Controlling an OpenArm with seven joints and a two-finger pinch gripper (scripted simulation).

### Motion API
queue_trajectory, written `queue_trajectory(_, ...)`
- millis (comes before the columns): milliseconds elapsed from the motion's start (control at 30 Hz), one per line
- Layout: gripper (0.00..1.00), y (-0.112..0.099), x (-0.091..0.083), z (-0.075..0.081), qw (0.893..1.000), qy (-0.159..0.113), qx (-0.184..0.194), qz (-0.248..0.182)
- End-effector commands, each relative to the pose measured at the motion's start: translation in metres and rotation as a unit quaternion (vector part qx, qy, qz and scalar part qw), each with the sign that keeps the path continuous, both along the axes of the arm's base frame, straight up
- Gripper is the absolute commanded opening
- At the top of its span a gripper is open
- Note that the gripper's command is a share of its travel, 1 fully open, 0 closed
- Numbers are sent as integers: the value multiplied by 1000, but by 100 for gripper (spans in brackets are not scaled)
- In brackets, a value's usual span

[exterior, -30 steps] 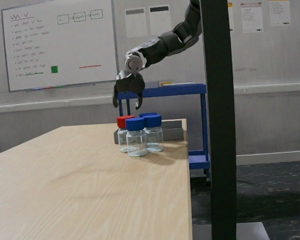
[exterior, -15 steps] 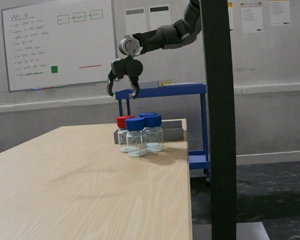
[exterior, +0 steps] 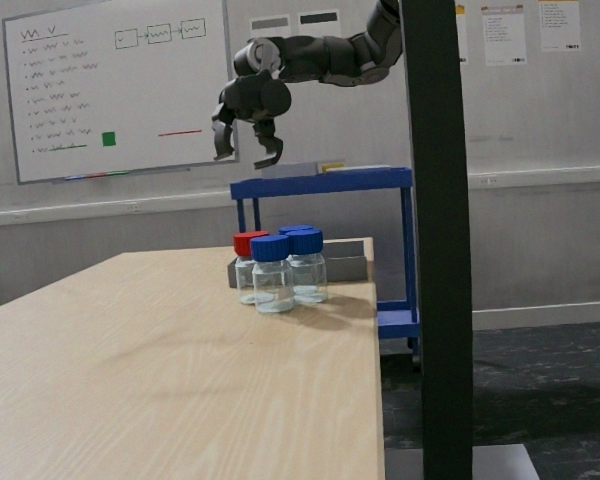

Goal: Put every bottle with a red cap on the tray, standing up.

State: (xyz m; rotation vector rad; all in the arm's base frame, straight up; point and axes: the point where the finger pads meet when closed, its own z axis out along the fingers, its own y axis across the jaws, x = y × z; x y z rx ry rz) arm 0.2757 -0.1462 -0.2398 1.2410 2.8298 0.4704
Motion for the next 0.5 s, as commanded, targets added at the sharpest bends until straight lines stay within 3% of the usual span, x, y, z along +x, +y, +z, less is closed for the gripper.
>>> queue_trajectory(0, 42, -1, -2, 0, 1000, 5, -1, 2)
queue_trajectory(100, 42, -1, -2, 0, 1000, 5, -1, 2)
queue_trajectory(267, 42, 23, -21, 27, 995, 8, 38, 90)
queue_trajectory(433, 42, 45, -43, 53, 981, 16, 74, 179)
queue_trajectory(467, 42, 45, -43, 53, 981, 16, 74, 179)
